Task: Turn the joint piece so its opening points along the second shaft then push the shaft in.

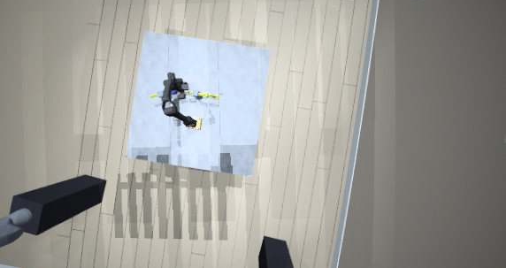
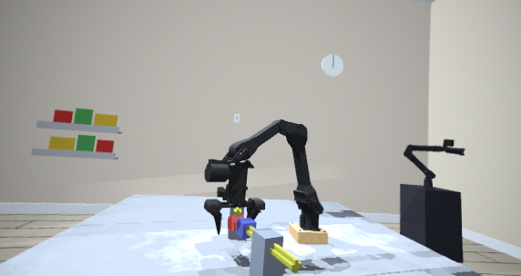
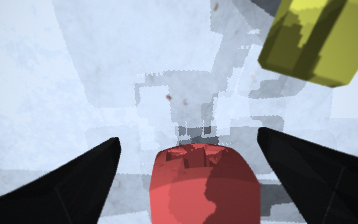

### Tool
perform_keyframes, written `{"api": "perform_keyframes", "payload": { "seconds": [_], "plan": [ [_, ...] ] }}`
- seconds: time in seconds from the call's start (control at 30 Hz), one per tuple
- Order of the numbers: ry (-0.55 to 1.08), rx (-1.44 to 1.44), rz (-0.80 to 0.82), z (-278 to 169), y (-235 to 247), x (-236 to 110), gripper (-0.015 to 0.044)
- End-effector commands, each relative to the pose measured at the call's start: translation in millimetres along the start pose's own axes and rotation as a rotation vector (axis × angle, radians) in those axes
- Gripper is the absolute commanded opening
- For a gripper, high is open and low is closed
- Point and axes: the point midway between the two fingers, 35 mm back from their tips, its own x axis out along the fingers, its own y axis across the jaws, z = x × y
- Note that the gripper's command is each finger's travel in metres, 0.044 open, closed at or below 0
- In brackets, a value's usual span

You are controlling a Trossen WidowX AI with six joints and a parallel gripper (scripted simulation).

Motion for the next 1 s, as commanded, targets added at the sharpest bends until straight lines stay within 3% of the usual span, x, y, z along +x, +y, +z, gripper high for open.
{"api": "perform_keyframes", "payload": {
  "seconds": [0.0, 0.1, 0.43, 0.97],
  "plan": [
    [0.003, 0.006, -0.006, -0.9, -1.6, 6.8, 0.0440],
    [0.003, 0.006, -0.006, -1.0, -1.6, 9.1, 0.0440],
    [0.003, 0.006, -0.006, -1.0, -1.6, 9.1, 0.0182],
    [0.003, 0.006, -0.006, -1.0, -1.6, 9.1, 0.0182]
  ]
}}
